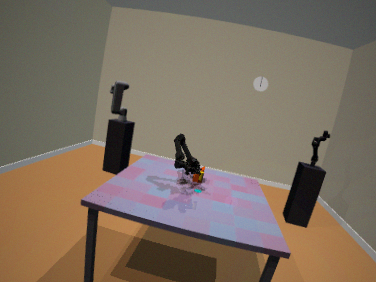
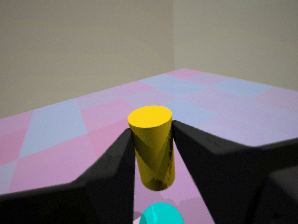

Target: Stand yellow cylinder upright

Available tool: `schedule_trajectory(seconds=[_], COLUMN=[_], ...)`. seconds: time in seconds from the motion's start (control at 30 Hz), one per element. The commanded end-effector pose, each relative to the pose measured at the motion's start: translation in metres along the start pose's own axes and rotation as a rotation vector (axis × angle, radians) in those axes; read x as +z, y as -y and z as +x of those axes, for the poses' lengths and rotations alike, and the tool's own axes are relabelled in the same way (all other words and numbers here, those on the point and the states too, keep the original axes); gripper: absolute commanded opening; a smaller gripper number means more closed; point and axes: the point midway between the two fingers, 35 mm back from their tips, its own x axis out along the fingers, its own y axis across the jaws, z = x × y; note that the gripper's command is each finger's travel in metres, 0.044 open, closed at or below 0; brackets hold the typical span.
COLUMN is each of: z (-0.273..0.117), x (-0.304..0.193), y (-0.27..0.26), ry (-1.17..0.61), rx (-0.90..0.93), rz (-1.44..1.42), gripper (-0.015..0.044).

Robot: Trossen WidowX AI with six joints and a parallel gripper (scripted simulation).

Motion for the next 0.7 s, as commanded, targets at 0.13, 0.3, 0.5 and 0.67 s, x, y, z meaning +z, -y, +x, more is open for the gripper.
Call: schedule_trajectory(seconds=[0.13, 0.3, 0.5, 0.67], z=[0.004, 0.006, 0.007, 0.008], x=[-0.024, -0.04, -0.059, -0.075], y=[0.001, 0.002, 0.0, -0.002], ry=[-0.004, -0.006, -0.004, 0.0], rx=[0.011, 0.012, 0.012, 0.009], rz=[0.005, 0.004, 0.005, 0.006], gripper=[0.0105, 0.0105, 0.0105, 0.0105])
